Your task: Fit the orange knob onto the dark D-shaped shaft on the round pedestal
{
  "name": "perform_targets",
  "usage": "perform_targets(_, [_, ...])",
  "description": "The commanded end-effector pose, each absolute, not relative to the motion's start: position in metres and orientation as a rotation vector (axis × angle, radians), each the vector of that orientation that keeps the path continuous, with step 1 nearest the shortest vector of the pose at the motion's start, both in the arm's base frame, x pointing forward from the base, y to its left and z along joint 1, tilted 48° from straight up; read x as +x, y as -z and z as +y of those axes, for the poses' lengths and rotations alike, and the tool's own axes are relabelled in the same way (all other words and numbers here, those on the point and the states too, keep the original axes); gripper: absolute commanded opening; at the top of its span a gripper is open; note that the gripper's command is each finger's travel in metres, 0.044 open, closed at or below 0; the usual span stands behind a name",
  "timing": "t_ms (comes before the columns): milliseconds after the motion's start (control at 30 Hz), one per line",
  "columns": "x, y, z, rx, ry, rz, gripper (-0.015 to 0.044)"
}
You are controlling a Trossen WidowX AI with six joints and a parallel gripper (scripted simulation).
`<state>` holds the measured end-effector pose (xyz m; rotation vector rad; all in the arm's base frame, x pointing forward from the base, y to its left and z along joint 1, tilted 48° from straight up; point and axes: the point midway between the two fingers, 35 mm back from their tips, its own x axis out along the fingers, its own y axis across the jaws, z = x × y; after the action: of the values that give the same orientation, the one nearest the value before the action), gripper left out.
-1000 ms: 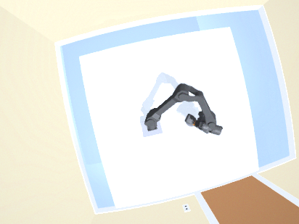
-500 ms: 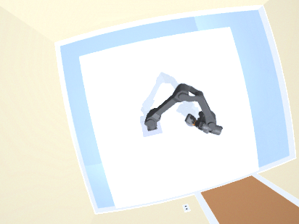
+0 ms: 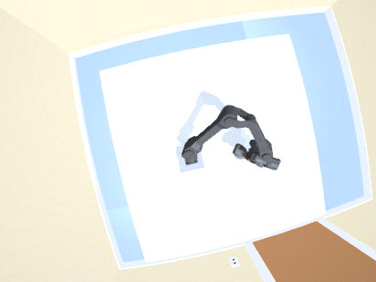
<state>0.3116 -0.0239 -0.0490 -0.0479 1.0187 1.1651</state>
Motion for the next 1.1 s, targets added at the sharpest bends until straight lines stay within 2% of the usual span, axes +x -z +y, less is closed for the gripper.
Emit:
perform_targets(0, [0.3144, 0.0487, -0.0253, -0.059, -1.168, 1.006, 0.0000])
perform_targets(1067, [0.3119, 0.0532, -0.0203, -0.068, -1.174, 0.999, 0.0000])
